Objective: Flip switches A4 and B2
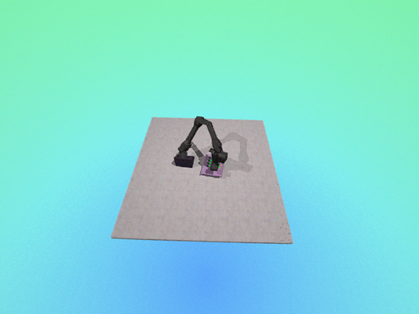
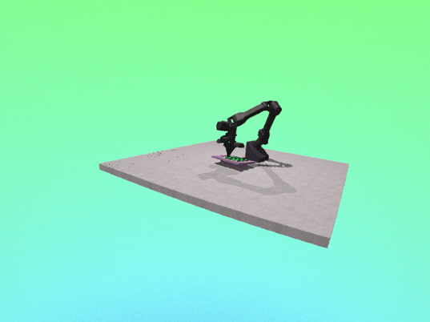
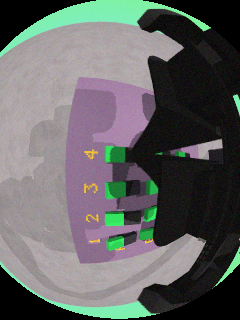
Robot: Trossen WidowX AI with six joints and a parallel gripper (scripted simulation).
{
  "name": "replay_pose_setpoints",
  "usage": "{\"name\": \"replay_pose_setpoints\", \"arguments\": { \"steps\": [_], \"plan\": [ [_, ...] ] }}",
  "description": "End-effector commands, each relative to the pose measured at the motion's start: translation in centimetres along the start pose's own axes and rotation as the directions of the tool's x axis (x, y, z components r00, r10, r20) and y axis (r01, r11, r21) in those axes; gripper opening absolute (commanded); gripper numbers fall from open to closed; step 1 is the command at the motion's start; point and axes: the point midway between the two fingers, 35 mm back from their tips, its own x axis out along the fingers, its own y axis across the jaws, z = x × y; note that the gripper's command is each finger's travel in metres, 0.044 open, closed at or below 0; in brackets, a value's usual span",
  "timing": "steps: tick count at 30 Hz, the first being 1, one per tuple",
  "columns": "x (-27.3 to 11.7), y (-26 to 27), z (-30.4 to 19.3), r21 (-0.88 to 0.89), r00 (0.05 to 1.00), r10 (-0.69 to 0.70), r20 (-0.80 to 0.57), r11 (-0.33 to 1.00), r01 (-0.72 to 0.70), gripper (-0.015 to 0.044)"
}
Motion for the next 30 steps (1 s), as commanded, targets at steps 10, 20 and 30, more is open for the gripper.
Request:
{"name": "replay_pose_setpoints", "arguments": {
  "steps": [10,20,30],
  "plan": [
    [0.2,0.0,0.1,0.005,1.0,0.004,0.003,1.0,-0.004,0.0],
    [-6.3,0.0,0.3,0.006,1.0,0.002,-0.024,1.0,-0.001,0.0],
    [-6.3,6.1,-1.8,0.007,1.0,0.004,-0.025,1.0,-0.004,0.0]
  ]
}}
